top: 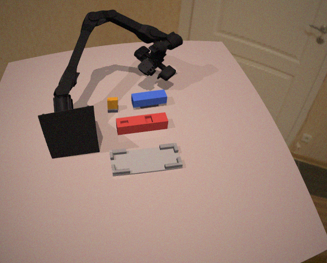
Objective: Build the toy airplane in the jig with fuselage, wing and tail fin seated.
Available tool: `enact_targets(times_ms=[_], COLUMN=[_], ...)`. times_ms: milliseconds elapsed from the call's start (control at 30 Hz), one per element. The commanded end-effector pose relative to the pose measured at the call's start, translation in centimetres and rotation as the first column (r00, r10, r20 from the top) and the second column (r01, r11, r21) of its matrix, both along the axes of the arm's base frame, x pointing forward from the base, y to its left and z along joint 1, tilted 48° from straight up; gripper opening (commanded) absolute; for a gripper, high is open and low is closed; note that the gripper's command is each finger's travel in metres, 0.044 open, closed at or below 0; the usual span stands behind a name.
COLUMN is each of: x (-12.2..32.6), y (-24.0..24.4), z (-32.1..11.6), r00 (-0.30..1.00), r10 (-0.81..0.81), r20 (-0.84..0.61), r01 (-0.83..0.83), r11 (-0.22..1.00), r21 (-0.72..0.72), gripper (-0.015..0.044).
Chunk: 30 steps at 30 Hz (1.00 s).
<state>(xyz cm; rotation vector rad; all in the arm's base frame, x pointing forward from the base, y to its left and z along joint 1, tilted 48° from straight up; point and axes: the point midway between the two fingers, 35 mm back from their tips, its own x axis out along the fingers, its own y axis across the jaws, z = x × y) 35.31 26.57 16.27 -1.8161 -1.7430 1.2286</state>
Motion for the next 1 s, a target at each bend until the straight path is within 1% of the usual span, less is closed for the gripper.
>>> enact_targets(times_ms=[0, 33, 100, 167, 233, 367, 467, 533, 633, 800, 967], x=[0.0, 0.1, 0.3, 0.4, 0.6, 0.7, 0.8, 0.8, 0.7, 0.5, 0.3], y=[0.0, 0.0, -0.2, -0.3, -0.5, -0.9, -1.3, -1.5, -2.0, -2.5, -3.0], z=[0.0, 0.1, 0.4, 0.7, 1.1, 1.7, 2.3, 2.7, 3.2, 3.9, 4.5], r00=[1.000, 0.998, 0.974, 0.916, 0.827, 0.568, 0.322, 0.142, -0.133, -0.399, -0.631], r10=[0.005, 0.018, 0.072, 0.135, 0.200, 0.323, 0.398, 0.432, 0.454, 0.437, 0.367], r20=[0.014, 0.058, 0.215, 0.378, 0.526, 0.757, 0.859, 0.891, 0.881, 0.806, 0.684], r01=[-0.005, -0.018, -0.071, -0.131, -0.190, -0.299, -0.364, -0.395, -0.422, -0.423, -0.397], r11=[1.000, 1.000, 0.997, 0.991, 0.979, 0.938, 0.890, 0.850, 0.778, 0.693, 0.604], r21=[0.000, -0.002, -0.013, -0.037, -0.073, -0.176, -0.276, -0.349, -0.465, -0.584, -0.691], gripper=[0.0426, 0.0440, 0.0440, 0.0440, 0.0440, 0.0440, 0.0440, 0.0440, 0.0440, 0.0440, 0.0440])
